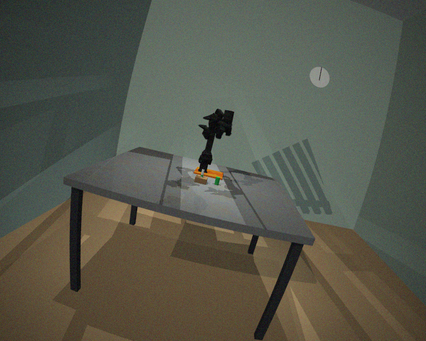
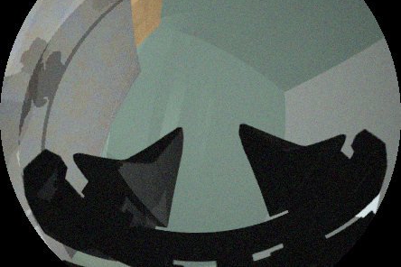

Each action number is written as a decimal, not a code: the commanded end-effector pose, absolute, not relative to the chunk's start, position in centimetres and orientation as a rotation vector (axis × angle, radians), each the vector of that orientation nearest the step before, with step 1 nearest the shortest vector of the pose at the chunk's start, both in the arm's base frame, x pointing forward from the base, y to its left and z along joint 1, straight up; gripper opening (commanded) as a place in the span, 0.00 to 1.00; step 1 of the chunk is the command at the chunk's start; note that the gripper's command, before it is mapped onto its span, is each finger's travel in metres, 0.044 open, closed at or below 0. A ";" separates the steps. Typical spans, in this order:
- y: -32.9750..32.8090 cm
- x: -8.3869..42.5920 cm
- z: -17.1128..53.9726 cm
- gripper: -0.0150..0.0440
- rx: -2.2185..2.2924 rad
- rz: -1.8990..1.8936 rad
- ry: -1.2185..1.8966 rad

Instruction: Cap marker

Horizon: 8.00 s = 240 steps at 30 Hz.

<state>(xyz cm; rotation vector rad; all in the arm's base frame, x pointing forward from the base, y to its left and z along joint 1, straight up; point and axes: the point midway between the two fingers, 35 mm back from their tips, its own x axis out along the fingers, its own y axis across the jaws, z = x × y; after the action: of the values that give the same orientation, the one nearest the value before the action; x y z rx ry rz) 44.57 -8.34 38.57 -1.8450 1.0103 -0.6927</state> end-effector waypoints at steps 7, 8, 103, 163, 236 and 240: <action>-1.4 46.1 28.6 0.67 -1.459 -0.180 0.730; -1.0 45.9 27.9 0.67 -1.427 -0.151 0.733; 8.3 26.3 4.0 0.49 -0.143 0.140 1.548; 2.0 27.8 13.3 0.25 -0.134 0.127 1.544; -2.4 27.9 9.7 0.25 -0.150 0.133 1.547; -2.4 27.9 9.7 0.25 -0.150 0.133 1.547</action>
<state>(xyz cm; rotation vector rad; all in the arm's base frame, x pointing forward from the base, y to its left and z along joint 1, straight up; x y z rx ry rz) 27.86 -2.43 9.81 -0.1474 1.5480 0.1295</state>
